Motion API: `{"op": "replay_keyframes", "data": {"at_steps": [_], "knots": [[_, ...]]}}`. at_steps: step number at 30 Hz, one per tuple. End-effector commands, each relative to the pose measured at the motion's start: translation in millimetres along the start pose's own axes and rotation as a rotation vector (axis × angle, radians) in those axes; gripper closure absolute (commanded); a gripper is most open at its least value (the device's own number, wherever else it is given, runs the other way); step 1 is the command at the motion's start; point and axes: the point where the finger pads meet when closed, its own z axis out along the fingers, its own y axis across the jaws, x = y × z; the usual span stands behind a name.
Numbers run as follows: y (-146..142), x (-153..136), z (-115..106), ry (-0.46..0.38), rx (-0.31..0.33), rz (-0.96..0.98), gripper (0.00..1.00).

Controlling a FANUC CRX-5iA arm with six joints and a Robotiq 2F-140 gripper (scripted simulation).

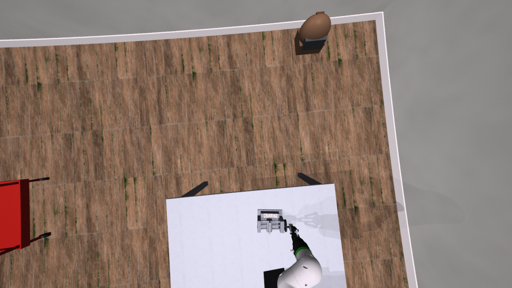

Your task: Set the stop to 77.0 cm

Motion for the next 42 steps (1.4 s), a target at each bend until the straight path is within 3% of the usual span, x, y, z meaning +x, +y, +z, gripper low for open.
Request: {"op": "replay_keyframes", "data": {"at_steps": [1, 42], "knots": [[0, 0, 0, 0.000, 0.000, 0.000, 0.96], [-14, 0, 7, 0.000, 0.000, 0.000, 0.96]]}}
